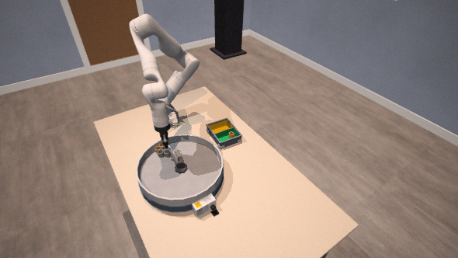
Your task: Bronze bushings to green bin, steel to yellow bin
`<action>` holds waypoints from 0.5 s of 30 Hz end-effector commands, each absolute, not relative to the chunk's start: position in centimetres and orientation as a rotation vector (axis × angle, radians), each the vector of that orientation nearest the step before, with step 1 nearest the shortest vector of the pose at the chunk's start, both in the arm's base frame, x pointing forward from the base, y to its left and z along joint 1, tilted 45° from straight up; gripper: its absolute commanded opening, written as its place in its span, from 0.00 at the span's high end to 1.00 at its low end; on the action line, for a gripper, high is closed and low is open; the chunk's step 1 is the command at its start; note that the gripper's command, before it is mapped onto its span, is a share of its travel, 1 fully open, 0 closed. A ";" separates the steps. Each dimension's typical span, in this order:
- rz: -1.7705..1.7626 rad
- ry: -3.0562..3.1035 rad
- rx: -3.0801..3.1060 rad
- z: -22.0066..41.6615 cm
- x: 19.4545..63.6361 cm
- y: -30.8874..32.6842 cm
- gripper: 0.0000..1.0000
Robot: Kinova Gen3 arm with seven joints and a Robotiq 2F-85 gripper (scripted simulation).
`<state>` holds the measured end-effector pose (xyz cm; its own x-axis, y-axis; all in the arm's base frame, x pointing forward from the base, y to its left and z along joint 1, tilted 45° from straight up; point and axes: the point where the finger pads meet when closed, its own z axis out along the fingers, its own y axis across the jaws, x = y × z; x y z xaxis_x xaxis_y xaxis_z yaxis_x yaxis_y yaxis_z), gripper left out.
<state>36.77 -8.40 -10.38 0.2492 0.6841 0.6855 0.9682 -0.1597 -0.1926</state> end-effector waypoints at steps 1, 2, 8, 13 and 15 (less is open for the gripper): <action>-0.599 -1.502 -1.916 -11.0 36.7 -7.8 0.86; -0.599 -1.502 -1.916 -11.0 36.7 -7.8 0.86; -0.599 -1.505 -1.914 -12.1 36.6 -6.8 0.86; -0.599 -1.505 -1.914 -12.1 36.6 -6.8 0.86; -0.599 -1.506 -1.913 -12.5 36.5 -6.4 0.86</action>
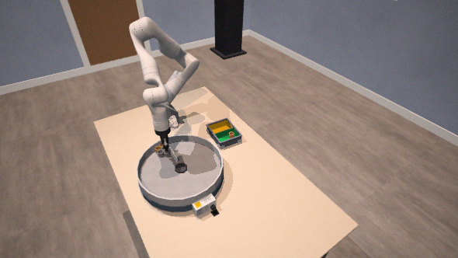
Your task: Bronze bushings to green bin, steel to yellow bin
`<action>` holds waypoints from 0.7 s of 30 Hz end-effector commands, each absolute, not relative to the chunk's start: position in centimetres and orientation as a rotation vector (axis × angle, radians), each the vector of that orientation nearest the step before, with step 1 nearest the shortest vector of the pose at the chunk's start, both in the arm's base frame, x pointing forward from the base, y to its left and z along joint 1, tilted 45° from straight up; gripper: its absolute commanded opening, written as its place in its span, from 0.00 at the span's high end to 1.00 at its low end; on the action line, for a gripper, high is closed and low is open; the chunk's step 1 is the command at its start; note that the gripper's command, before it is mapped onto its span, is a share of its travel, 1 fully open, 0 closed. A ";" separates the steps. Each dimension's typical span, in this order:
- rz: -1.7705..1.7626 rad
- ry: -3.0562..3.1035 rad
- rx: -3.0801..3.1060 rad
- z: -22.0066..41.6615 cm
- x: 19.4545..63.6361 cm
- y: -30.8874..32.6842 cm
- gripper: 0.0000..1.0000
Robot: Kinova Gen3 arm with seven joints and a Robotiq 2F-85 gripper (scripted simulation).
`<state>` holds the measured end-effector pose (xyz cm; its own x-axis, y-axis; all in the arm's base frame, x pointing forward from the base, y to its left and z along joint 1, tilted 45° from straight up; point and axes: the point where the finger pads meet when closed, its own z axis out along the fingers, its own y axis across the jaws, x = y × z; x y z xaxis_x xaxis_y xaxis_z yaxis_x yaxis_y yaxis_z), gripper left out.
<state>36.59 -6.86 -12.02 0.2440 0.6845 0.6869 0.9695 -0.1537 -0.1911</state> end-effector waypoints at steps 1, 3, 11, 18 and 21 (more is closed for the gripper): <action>-0.599 -1.507 -1.912 -12.8 36.5 -6.2 0.86; -0.599 -1.508 -1.911 -13.2 36.5 -5.8 0.86; -0.599 -1.508 -1.911 -13.2 36.5 -5.8 0.86; -0.599 -1.509 -1.910 -13.1 36.5 -5.9 0.86; -0.599 -1.508 -1.911 -13.2 36.5 -5.8 0.86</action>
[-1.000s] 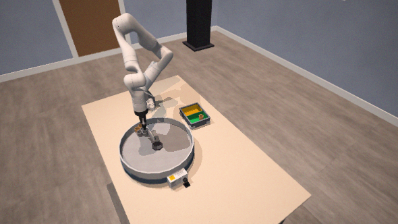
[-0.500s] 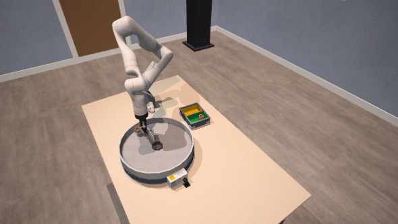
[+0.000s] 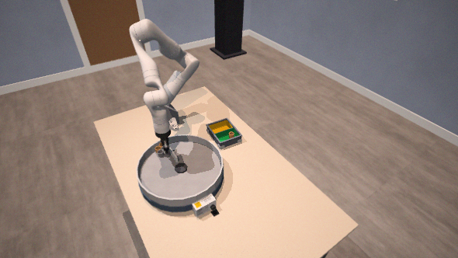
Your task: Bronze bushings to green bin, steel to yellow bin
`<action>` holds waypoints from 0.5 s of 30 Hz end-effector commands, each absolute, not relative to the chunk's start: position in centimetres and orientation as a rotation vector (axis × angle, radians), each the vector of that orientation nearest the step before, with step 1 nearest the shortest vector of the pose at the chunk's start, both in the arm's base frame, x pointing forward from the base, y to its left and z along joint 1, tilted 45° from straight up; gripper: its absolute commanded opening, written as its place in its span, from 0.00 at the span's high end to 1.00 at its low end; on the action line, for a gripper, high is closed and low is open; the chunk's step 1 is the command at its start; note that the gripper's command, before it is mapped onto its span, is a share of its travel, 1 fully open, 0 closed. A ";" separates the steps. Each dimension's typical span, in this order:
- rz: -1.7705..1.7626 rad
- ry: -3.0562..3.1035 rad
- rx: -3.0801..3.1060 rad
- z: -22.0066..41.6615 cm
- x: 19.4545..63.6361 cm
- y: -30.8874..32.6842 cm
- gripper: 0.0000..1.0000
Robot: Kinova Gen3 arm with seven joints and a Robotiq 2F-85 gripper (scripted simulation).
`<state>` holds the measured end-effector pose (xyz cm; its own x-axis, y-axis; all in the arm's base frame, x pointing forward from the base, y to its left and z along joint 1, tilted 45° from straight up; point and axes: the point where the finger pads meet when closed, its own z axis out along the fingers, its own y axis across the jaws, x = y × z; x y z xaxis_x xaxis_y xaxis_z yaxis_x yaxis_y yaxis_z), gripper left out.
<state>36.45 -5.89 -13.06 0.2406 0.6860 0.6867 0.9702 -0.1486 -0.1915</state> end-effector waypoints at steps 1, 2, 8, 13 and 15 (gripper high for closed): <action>-0.599 -1.508 -1.911 -13.2 36.5 -5.8 0.86; -0.599 -1.508 -1.911 -13.2 36.5 -5.8 0.86; -0.599 -1.508 -1.911 -13.2 36.5 -5.8 0.86; -0.600 -1.511 -1.909 -13.1 36.5 -5.9 0.86; -0.599 -1.509 -1.910 -13.1 36.5 -5.9 0.86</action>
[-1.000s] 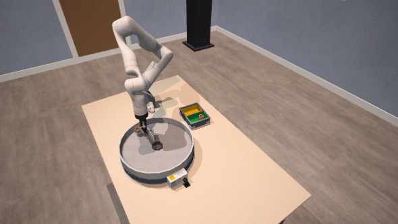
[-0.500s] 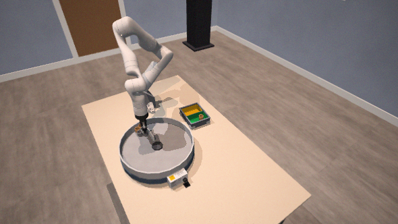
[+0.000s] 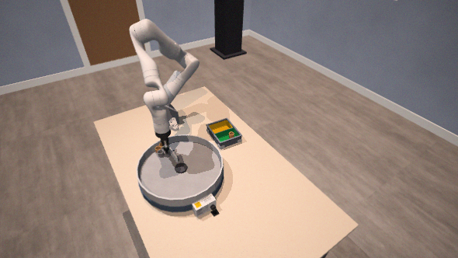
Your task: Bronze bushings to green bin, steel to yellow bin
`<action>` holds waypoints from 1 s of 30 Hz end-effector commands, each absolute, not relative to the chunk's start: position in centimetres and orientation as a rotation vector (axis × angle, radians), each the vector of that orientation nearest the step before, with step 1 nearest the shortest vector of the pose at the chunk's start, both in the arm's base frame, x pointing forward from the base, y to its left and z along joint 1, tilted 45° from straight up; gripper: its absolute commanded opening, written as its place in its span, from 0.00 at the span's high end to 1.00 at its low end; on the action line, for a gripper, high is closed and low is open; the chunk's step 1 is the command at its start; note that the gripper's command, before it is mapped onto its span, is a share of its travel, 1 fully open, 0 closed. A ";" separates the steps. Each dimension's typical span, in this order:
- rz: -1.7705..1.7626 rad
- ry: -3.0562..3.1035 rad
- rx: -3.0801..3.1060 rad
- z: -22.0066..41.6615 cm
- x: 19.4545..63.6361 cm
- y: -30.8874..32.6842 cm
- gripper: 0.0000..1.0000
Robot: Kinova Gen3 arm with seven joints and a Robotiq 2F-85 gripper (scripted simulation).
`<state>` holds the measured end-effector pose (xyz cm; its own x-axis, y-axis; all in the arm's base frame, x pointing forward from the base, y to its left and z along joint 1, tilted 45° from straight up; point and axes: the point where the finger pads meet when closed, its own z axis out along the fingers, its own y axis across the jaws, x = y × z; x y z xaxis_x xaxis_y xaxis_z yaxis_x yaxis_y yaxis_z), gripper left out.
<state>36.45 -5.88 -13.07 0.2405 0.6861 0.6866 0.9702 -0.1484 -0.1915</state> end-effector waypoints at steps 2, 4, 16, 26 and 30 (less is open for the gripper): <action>-0.599 -1.508 -1.911 -13.2 36.5 -5.8 0.86; -0.599 -1.508 -1.911 -13.2 36.5 -5.8 0.86; -0.600 -1.510 -1.910 -13.7 36.5 -5.3 0.86; -0.599 -1.509 -1.910 -14.4 36.4 -4.6 0.86; -0.599 -1.509 -1.911 -14.6 36.4 -4.4 0.86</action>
<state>36.45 -4.63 -14.30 0.2407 0.6849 0.6877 0.9702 -0.1501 -0.1900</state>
